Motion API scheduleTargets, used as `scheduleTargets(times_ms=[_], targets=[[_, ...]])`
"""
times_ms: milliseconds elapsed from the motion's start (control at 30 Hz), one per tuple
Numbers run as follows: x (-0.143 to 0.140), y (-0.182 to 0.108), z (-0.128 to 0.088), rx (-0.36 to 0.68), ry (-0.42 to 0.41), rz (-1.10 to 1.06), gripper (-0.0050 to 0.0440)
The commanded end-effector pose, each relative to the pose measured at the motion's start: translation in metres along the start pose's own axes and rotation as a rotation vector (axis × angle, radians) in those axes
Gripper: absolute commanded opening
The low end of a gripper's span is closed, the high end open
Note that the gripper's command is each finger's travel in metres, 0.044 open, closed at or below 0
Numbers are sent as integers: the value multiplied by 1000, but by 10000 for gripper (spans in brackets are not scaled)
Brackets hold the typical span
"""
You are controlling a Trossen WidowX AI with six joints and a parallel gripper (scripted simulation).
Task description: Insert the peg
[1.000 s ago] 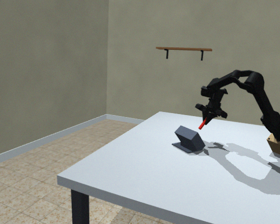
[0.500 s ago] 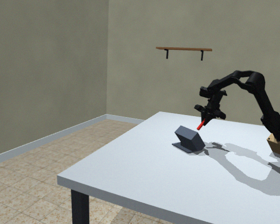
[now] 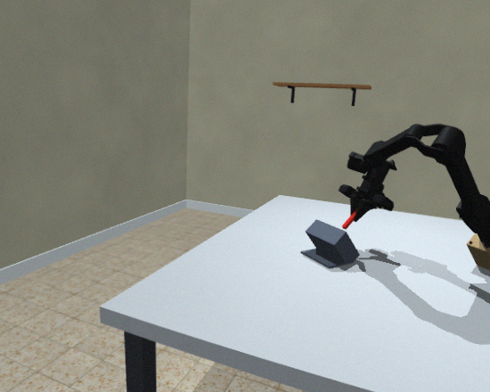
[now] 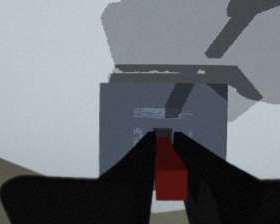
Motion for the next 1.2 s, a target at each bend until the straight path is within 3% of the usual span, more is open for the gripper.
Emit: scheduleTargets(times_ms=[0,833,1167], targets=[[-3,-4,0,9,1,-9,0],[-6,-13,29,26,-3,2,0],[-8,-10,24,26,-3,2,0]])
Point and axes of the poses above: the point midway between the two fingers, 35 mm back from their tips, its own z axis out along the fingers, its own x axis across the jaws, y = z × x, the point moved 3 cm from there along -z, back along the fingers, and after that the axes turned 8 degrees about z, right-handed, at the moved point
